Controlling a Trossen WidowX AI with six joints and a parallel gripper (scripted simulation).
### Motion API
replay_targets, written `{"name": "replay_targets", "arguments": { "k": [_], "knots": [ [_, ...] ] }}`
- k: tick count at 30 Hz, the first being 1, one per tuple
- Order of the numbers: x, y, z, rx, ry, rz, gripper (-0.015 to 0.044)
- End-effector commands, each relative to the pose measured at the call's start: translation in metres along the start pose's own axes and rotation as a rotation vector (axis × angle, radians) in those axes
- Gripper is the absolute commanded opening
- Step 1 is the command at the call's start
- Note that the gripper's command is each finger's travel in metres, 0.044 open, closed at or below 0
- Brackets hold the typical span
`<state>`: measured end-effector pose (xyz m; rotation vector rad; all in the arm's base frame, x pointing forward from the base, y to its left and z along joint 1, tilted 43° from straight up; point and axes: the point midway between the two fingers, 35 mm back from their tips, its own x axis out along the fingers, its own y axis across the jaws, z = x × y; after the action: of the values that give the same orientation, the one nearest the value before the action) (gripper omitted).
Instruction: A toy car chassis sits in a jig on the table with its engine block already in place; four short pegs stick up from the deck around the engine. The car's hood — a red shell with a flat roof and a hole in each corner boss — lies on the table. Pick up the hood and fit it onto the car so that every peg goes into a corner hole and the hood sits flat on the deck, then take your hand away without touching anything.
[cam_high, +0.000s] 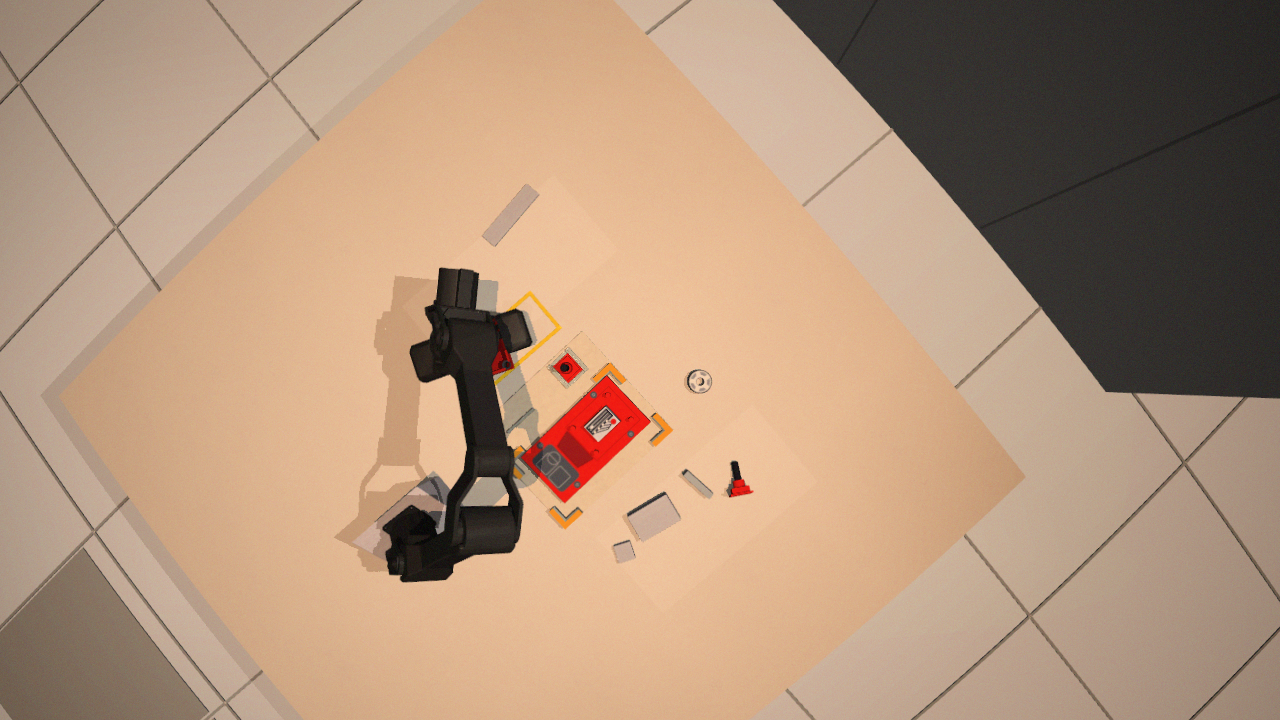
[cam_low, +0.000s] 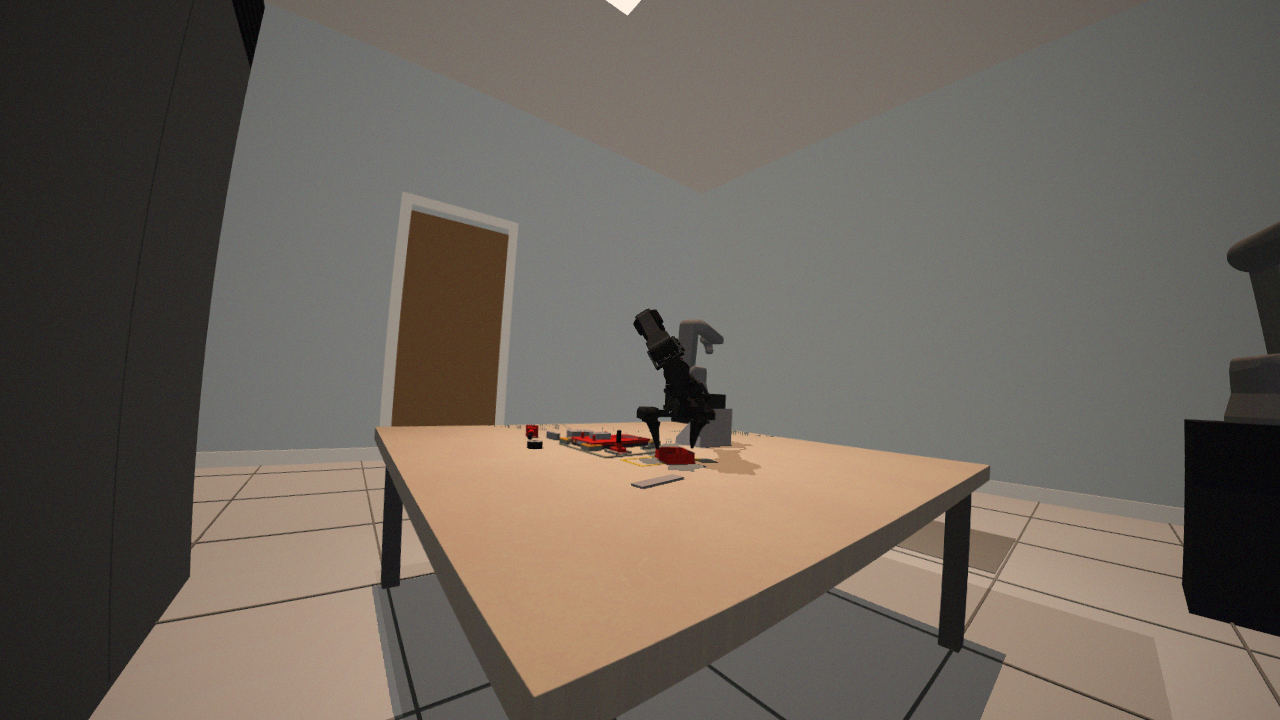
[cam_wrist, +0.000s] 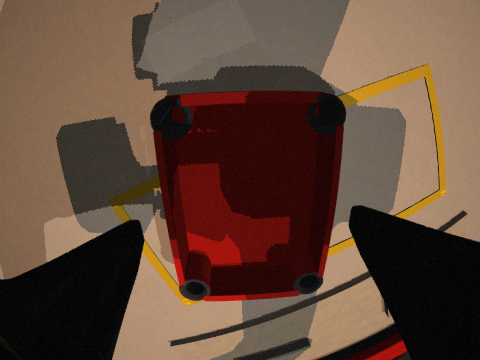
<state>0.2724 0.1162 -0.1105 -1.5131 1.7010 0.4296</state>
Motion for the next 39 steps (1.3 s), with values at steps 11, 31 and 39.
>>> {"name": "replay_targets", "arguments": {
  "k": [11, 31, 39],
  "knots": [
    [-0.067, 0.0, 0.004, 0.001, -0.021, -0.021, 0.044],
    [-0.043, 0.008, 0.001, 0.034, -0.328, 0.121, 0.044],
    [-0.037, 0.006, -0.007, 0.018, -0.676, 0.115, 0.044]
  ]
}}
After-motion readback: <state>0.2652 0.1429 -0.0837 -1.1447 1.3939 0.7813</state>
